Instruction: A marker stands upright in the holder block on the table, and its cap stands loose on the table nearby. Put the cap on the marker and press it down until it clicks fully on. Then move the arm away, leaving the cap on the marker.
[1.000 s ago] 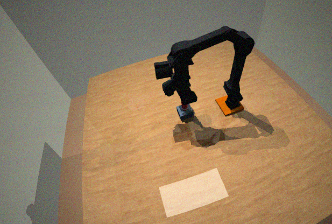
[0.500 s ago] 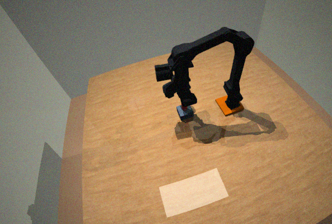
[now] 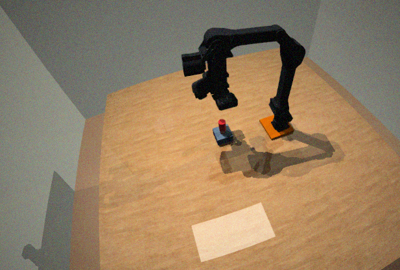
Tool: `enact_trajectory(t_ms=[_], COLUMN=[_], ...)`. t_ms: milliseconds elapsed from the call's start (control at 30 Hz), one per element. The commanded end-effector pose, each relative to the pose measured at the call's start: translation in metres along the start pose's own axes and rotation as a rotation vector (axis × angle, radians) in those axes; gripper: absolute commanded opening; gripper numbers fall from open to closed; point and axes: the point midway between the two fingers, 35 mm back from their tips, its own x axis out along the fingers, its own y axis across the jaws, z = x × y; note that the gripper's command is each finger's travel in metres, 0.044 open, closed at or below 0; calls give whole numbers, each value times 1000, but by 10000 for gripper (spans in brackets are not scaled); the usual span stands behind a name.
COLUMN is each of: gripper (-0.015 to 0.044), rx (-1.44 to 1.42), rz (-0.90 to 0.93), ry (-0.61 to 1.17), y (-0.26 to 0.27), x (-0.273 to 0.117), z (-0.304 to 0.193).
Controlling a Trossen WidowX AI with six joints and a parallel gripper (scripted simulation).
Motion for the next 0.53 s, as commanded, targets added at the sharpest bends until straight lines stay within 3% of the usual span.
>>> enact_trajectory(t_ms=[0, 433, 500], gripper=[79, 420, 440], rx=[2, 2, 2], rz=[1, 1, 1], ry=[7, 7, 7], y=[0, 0, 0], x=[-4, -4, -4], z=[-1, -1, -1])
